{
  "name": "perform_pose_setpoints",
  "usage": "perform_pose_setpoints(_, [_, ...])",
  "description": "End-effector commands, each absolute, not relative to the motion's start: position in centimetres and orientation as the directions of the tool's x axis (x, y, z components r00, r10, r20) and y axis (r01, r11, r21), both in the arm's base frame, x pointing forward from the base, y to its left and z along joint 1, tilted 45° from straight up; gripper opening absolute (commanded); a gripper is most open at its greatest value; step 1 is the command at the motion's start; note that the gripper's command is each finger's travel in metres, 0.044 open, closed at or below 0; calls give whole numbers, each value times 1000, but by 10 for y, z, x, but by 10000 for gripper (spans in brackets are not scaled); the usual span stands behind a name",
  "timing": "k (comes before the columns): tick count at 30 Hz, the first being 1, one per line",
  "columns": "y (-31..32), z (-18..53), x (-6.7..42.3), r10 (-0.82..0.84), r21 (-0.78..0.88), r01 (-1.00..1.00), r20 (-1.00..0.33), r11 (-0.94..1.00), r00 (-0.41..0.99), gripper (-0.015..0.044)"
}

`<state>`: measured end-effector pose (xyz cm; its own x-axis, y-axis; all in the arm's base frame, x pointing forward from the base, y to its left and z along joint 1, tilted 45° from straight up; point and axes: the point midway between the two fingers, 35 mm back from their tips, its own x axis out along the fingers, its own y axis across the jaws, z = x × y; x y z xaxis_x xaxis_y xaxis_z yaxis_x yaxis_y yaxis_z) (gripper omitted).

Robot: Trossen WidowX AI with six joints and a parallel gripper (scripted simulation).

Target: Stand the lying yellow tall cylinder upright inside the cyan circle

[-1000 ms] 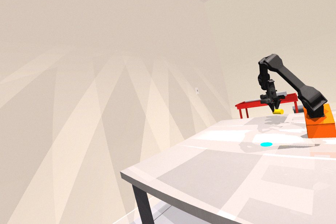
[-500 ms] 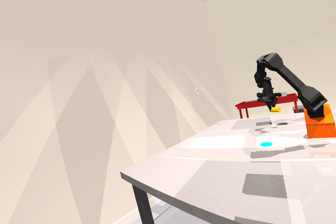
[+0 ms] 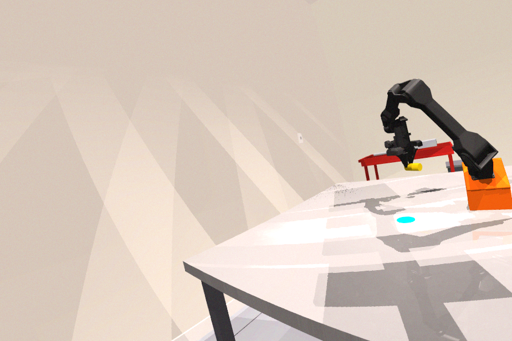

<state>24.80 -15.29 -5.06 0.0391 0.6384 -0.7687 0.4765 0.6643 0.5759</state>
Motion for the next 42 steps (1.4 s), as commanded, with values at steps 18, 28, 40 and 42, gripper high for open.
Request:
perform_pose_setpoints(18, [-114,-4,267,641,584,463,-767,667,44,105])
perform_pose_setpoints(28, [-95,18,272,643,589,454,-765,668,47,105])
perform_pose_setpoints(40, [-71,42,276,648,598,442,-760,669,50,105])
perform_pose_setpoints(42, [-67,46,276,649,600,439,-759,668,50,105])
